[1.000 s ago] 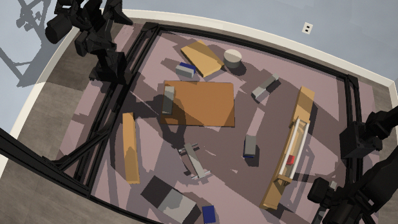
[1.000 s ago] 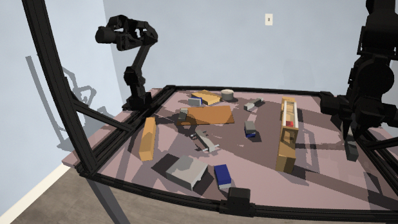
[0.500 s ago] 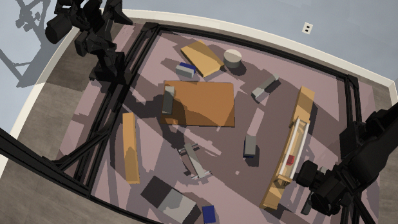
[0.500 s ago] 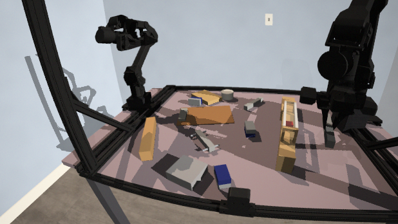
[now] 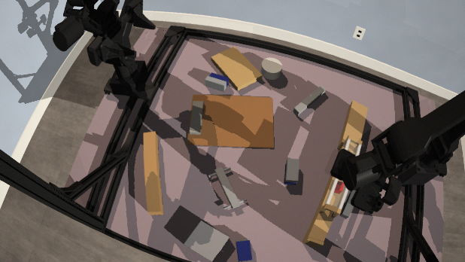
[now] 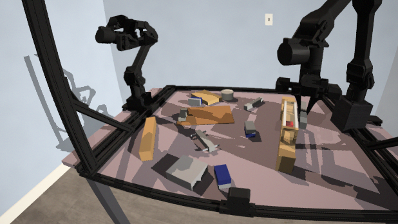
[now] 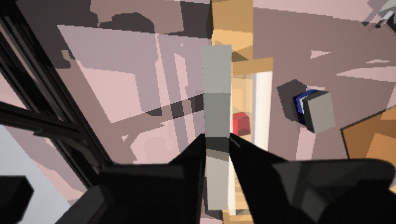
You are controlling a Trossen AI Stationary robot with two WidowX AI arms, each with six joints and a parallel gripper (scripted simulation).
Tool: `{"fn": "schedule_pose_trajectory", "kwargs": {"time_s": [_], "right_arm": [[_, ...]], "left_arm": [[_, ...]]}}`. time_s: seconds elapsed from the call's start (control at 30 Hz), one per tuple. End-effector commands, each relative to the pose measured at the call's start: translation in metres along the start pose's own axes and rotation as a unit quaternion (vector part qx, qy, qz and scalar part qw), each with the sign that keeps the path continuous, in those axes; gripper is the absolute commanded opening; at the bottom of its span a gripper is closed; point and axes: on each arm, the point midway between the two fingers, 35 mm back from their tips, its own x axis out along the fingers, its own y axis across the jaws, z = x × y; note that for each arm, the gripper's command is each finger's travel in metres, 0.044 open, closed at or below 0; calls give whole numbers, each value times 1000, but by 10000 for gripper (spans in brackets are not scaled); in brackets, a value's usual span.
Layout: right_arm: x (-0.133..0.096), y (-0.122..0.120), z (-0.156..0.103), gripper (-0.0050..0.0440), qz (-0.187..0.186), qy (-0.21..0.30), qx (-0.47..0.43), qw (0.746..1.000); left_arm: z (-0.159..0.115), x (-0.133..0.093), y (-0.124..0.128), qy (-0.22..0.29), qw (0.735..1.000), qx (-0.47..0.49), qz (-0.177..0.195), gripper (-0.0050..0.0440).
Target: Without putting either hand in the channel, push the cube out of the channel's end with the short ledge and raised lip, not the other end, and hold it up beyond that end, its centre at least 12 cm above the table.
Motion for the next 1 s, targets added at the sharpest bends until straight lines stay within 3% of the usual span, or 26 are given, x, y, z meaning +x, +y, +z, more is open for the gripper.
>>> {"fn": "schedule_pose_trajectory", "kwargs": {"time_s": [0.0, 0.33, 0.4, 0.9, 0.97], "right_arm": [[-3, -13, -20, 40, -3, -3, -1, 1000], [-2, -44, -84, 40, -3, -3, -10, 1000], [-2, -44, -84, 40, -3, -3, -10, 1000], [-1, -59, -184, 40, -4, -3, -24, 1000], [-1, -59, -184, 40, -4, -3, -24, 1000]], "left_arm": [[0, 0, 0, -1, 1000, 0, 0, 400], [0, 0, 0, -1, 1000, 0, 0, 400], [0, 0, 0, -1, 1000, 0, 0, 400], [0, 0, 0, -1, 1000, 0, 0, 400], [0, 0, 0, -1, 1000, 0, 0, 400]]}}
